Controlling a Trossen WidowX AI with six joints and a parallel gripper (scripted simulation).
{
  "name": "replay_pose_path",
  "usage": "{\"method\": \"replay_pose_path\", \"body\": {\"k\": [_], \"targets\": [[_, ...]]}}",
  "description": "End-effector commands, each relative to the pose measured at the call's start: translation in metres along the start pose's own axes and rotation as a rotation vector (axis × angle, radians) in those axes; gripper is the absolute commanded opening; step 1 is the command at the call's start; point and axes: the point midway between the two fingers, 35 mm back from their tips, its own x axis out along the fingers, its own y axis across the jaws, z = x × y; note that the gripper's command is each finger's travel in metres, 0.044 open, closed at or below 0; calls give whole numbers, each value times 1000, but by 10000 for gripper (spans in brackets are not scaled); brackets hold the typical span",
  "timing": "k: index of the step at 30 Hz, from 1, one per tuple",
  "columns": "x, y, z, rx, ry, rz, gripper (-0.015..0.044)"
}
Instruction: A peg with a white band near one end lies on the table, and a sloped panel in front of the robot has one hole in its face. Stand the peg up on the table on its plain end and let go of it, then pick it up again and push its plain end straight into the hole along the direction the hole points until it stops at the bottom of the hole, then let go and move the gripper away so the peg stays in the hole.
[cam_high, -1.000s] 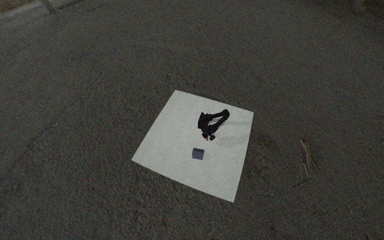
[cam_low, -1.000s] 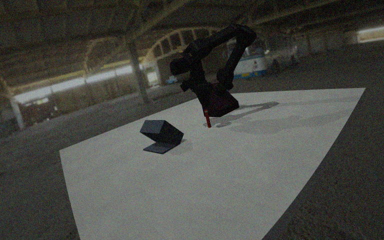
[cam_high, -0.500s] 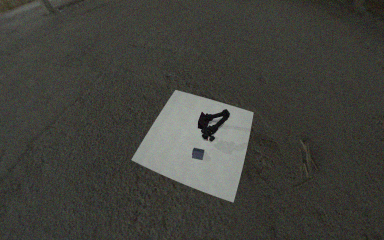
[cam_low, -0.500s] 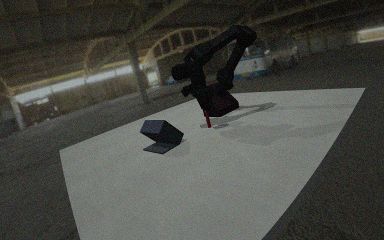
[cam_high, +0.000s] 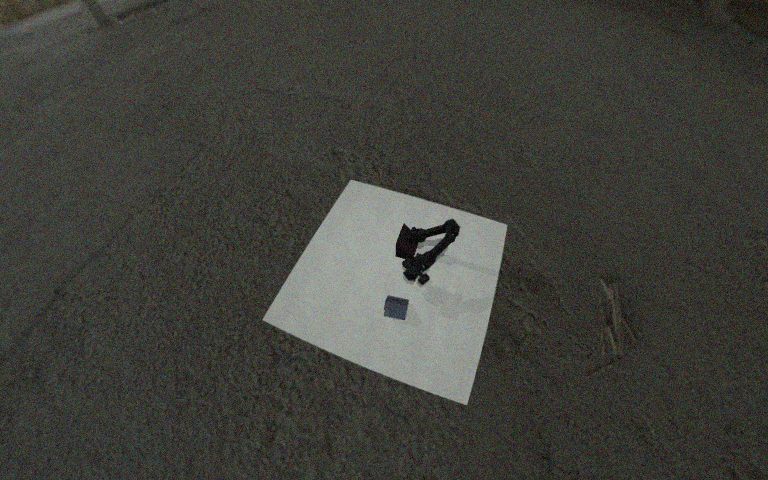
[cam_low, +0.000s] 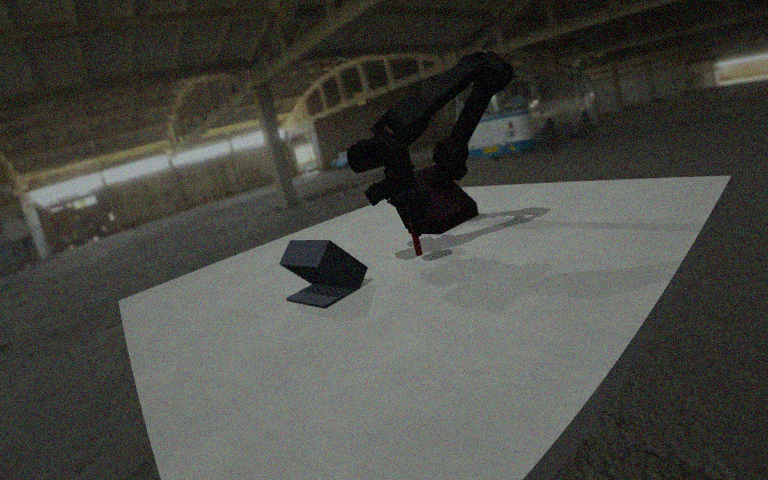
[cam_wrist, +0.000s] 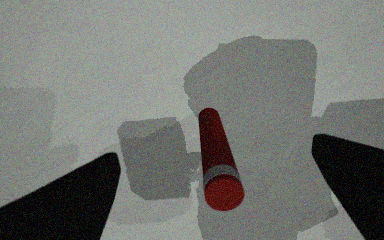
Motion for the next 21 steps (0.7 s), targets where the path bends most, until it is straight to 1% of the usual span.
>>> {"method": "replay_pose_path", "body": {"k": [1, 8, 21], "targets": [[7, -1, -1, 8, 4, 3, 440], [16, -1, -3, 8, 5, 5, 440], [12, 0, -2, 0, 3, 2, 99]]}}
